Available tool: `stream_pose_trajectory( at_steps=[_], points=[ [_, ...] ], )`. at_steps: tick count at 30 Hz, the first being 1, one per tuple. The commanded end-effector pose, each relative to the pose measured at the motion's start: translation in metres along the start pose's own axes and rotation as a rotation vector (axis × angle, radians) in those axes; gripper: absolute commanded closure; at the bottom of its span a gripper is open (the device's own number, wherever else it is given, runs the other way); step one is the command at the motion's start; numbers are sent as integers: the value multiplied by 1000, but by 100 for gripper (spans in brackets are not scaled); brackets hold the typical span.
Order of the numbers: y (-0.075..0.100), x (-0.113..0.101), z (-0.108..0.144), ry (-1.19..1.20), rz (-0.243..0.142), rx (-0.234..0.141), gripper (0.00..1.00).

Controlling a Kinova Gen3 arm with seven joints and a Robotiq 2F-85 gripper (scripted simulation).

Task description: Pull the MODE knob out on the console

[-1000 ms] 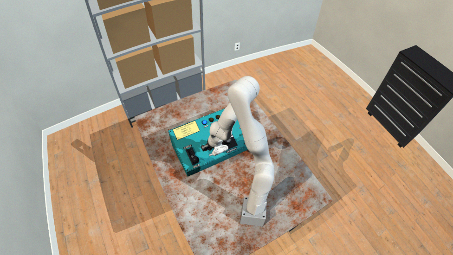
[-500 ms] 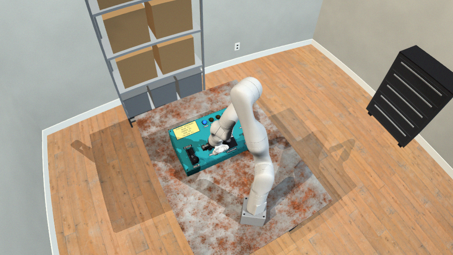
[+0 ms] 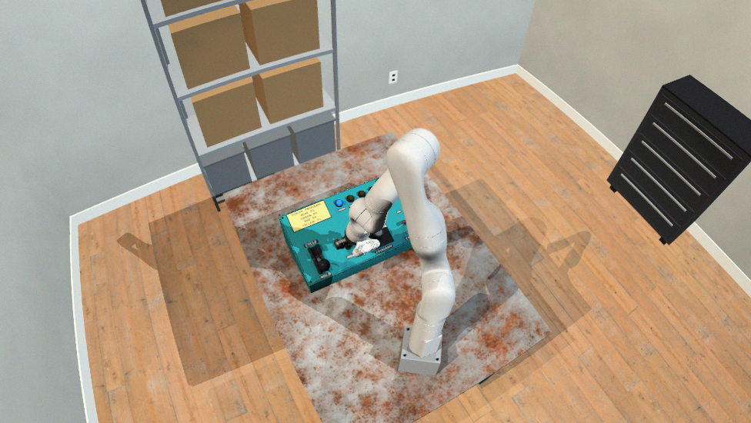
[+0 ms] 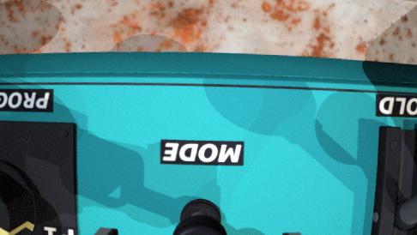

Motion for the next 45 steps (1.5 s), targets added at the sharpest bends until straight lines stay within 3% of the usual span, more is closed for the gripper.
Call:
stream_pose_trajectory(
  at_steps=[1, 13, 45],
  points=[
    [3, -1, 0, 0, 4, 1, 23],
    [14, -1, 0, 0, 4, 1, 23],
    [79, -1, 0, 0, 4, 1, 23]
  ],
)
Point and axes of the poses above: the point where the finger pads meet when closed, its own y axis back along the fingers, its own z axis across the jaws, x = y × z, the point moved 9 cm from there along y, back along the fingers, and after that the axes turned 2 degrees about -y, right-handed, at the moved point
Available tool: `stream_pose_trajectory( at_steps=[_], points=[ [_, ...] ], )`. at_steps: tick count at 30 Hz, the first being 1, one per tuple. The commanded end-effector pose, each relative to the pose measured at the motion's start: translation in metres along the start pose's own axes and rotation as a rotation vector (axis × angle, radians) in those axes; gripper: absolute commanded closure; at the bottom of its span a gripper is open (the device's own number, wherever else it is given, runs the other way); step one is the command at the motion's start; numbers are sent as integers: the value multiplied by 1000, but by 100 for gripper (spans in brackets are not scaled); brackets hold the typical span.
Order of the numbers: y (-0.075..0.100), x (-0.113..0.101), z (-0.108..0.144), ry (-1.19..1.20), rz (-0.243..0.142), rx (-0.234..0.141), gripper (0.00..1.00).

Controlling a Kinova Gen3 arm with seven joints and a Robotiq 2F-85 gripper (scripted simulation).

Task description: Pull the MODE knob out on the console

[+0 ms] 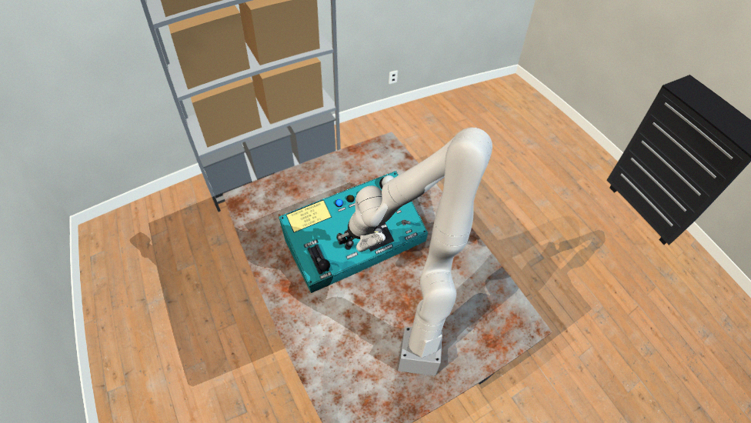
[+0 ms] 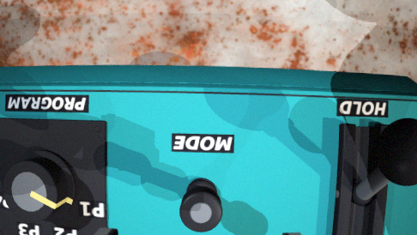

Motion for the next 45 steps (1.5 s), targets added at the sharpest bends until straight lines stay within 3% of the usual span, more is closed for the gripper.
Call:
stream_pose_trajectory(
  at_steps=[1, 12, 34, 35, 45],
  points=[
    [5, 0, 0, 0, 0, 0, 23],
    [18, 0, 0, 0, 0, 0, 23],
    [23, 0, 0, 0, 0, 0, 23],
    [23, 0, 0, 0, 0, 0, 0],
    [23, 0, 0, 0, 0, 0, 0]
  ],
)
Point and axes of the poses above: the point where the finger pads meet when closed, its own y axis back along the fingers, its own z axis across the jaws, x = y × z, the point moved 9 cm from there along y, back along the fingers, and after that the axes turned 2 degrees about -y, right-handed, at the moved point
